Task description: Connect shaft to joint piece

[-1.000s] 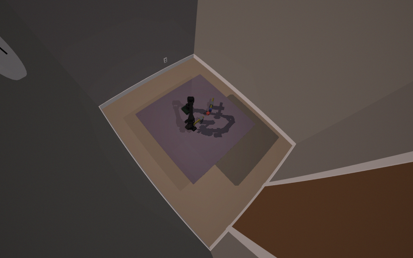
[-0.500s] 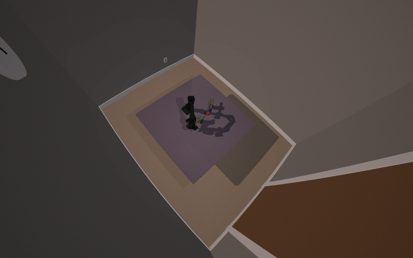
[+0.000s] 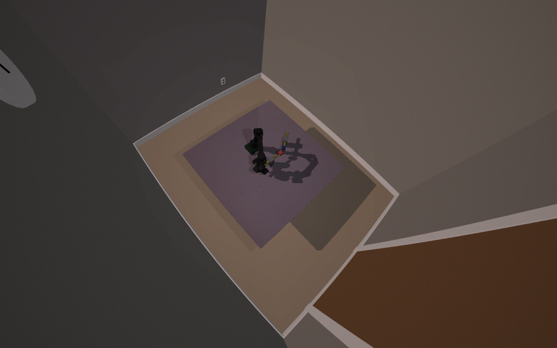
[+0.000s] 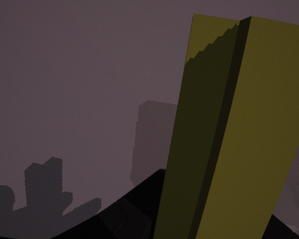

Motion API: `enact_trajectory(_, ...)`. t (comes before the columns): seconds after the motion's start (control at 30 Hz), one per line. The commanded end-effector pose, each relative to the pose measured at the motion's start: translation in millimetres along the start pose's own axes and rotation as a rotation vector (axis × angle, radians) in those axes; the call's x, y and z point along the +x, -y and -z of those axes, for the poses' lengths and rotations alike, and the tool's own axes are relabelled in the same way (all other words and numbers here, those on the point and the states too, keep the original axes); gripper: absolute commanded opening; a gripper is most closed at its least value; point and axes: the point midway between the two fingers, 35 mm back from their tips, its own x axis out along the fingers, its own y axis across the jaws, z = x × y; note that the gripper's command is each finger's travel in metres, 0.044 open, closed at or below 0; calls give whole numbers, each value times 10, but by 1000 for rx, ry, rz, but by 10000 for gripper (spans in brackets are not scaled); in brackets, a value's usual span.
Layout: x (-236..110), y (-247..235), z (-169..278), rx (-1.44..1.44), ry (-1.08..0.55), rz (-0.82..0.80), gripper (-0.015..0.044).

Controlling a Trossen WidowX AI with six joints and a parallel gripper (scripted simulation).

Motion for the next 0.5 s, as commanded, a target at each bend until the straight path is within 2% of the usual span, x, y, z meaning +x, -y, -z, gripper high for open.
enact_trajectory(0.0,-1,-3,60,3,4,-1,0)
enact_trajectory(0.47,1,-4,271,3,2,-1,0)
